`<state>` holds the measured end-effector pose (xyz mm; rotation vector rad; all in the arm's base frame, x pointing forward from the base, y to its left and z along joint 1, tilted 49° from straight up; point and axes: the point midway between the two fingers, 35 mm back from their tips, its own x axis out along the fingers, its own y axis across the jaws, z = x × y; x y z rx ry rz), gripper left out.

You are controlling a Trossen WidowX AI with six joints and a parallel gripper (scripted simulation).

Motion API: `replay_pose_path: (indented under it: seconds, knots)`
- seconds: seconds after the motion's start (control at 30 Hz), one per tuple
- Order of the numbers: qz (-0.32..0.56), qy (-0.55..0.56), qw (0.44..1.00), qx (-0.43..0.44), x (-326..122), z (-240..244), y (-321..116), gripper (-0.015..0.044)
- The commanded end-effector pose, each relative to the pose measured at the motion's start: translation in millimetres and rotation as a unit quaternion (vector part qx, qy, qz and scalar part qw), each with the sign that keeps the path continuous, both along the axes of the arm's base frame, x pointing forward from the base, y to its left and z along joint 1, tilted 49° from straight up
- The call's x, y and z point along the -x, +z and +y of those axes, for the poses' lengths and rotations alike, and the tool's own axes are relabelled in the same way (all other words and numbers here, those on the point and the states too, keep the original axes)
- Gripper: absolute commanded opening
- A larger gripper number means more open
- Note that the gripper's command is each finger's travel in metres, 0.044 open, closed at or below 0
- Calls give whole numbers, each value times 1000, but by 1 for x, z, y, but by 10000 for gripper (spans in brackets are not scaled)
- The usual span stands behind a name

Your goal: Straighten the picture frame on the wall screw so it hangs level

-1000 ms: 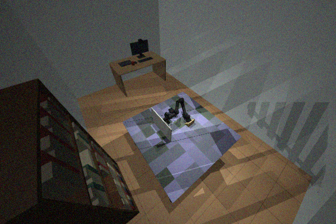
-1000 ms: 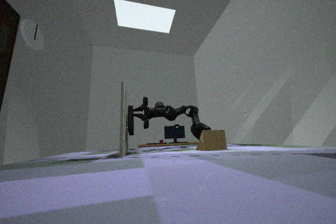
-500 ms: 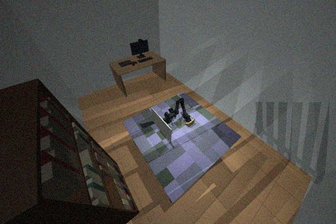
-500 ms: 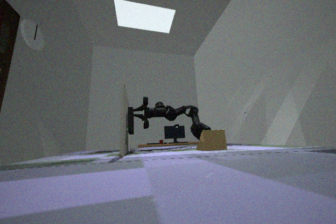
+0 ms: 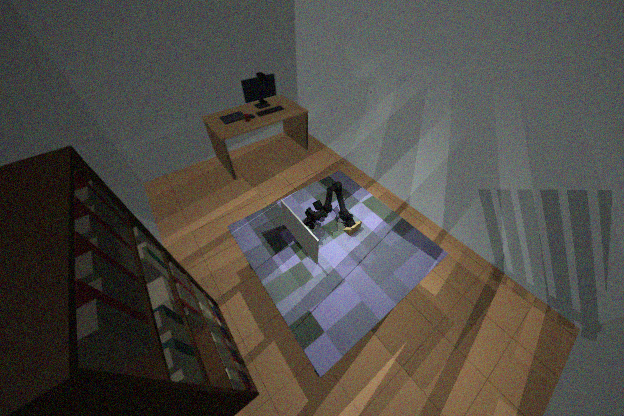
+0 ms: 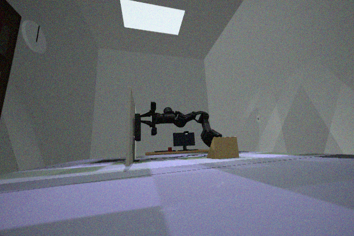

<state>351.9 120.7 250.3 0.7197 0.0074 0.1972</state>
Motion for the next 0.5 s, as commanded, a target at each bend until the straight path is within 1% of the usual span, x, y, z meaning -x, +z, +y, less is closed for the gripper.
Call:
replay_pose_path:
  seconds: [0.0,0.1,0.27,0.47]
  knots:
    - [1,0,1000,-2,0,0,0,184]
    - [1,0,1000,-2,0,0,0,260]
    - [1,1,1000,-6,6,-1,1,260]
    - [9,6,999,-42,57,-9,3,260]
